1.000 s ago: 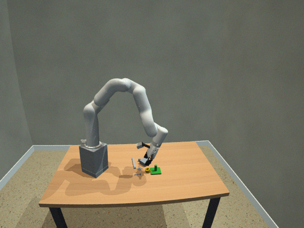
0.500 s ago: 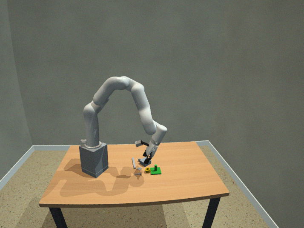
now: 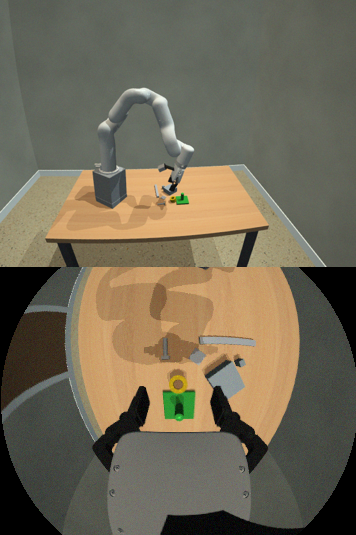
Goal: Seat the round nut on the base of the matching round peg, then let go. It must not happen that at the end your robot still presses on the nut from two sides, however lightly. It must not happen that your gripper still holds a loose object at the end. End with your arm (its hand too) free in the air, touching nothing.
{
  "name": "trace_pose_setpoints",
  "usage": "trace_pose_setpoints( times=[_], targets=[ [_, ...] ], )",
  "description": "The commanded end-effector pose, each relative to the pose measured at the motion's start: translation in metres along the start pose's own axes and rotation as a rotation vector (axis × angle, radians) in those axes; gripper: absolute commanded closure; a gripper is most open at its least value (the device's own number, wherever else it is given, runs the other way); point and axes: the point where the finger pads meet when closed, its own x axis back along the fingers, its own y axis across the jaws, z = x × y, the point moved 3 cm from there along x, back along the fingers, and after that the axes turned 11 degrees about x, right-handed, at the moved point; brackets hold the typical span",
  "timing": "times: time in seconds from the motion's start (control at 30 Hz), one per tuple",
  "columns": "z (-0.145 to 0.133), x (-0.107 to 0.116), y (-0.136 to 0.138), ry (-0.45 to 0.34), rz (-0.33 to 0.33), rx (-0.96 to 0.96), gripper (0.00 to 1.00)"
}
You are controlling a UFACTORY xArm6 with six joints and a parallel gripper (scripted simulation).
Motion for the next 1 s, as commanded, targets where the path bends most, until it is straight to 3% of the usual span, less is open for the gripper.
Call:
trace_pose_setpoints(
  times=[0.0, 0.17, 0.37, 0.87, 0.9, 0.97],
  targets=[
    [-0.006, 0.016, 0.002, -0.176, 0.022, 0.006, 0.00],
    [-0.003, 0.033, -0.002, -0.324, 0.069, 0.000, 0.00],
    [-0.001, 0.037, -0.003, -0.358, 0.084, -0.004, 0.00],
    [-0.001, 0.037, -0.003, -0.359, 0.084, -0.004, 0.00],
    [-0.002, 0.037, -0.003, -0.358, 0.084, -0.004, 0.40],
    [-0.004, 0.030, -0.003, -0.360, 0.081, -0.002, 0.40]
  ],
)
